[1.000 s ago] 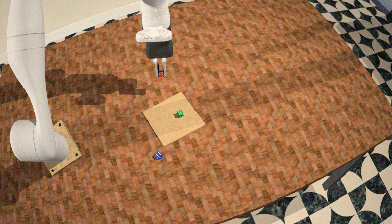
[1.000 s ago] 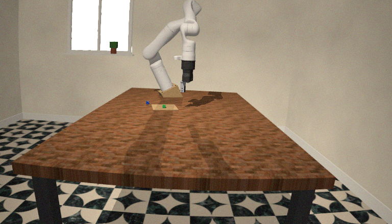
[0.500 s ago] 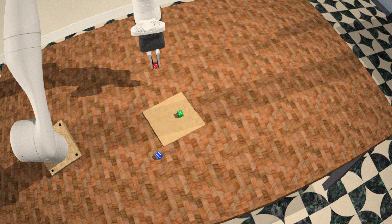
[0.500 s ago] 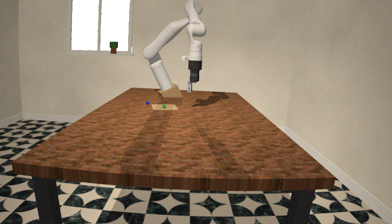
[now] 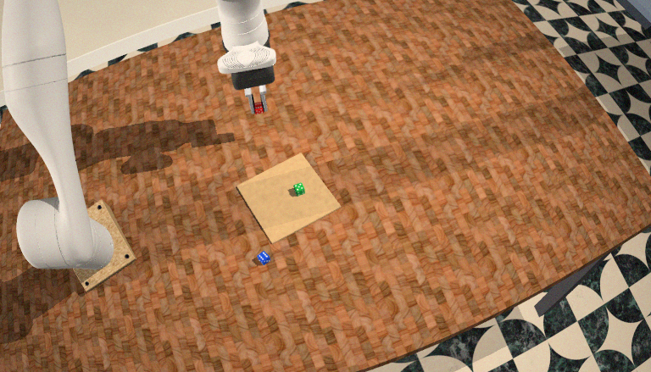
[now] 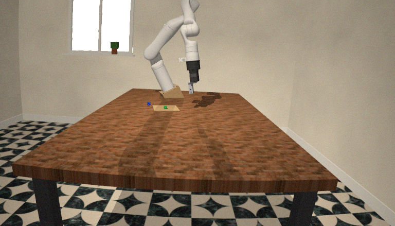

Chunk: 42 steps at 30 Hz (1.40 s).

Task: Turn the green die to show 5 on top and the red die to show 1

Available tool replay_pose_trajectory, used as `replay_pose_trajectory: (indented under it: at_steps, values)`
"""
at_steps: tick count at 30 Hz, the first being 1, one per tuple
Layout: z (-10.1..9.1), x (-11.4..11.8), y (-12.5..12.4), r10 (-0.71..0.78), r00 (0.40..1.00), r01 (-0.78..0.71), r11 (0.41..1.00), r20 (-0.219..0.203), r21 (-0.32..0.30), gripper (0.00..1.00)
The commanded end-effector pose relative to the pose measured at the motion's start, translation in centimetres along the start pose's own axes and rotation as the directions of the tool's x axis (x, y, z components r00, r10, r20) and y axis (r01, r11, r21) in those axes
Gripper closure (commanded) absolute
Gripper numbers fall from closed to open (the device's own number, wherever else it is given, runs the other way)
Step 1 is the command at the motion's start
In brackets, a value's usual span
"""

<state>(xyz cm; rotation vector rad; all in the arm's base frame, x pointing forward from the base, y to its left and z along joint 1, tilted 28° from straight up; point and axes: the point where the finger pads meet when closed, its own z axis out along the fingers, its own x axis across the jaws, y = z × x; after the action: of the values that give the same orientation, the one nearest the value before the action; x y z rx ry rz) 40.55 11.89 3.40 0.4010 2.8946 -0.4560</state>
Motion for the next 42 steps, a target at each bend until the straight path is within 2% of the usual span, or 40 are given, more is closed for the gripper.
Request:
replay_pose_trajectory:
  at_steps: [1, 12, 14, 18, 29, 31, 42]
  values:
    - [-0.28, 0.10, -0.19, 0.012, 1.000, -0.013, 0.999, -0.010, -0.052, 0.66]
    - [-0.23, 0.13, -0.50, 0.011, 1.000, -0.014, 0.965, -0.012, -0.260, 0.66]
    - [-0.23, 0.13, -0.50, 0.011, 1.000, -0.014, 0.965, -0.012, -0.260, 0.66]
    - [-0.21, 0.15, -0.54, 0.010, 1.000, -0.014, 0.943, -0.015, -0.334, 0.66]
    - [-0.29, 0.10, -0.82, 0.011, 1.000, -0.016, 0.858, -0.013, -0.514, 0.66]
    - [-0.29, 0.10, -0.82, 0.011, 1.000, -0.016, 0.858, -0.013, -0.514, 0.66]
    - [-0.10, 0.25, -1.09, 0.007, 1.000, -0.017, 0.742, -0.017, -0.670, 0.66]
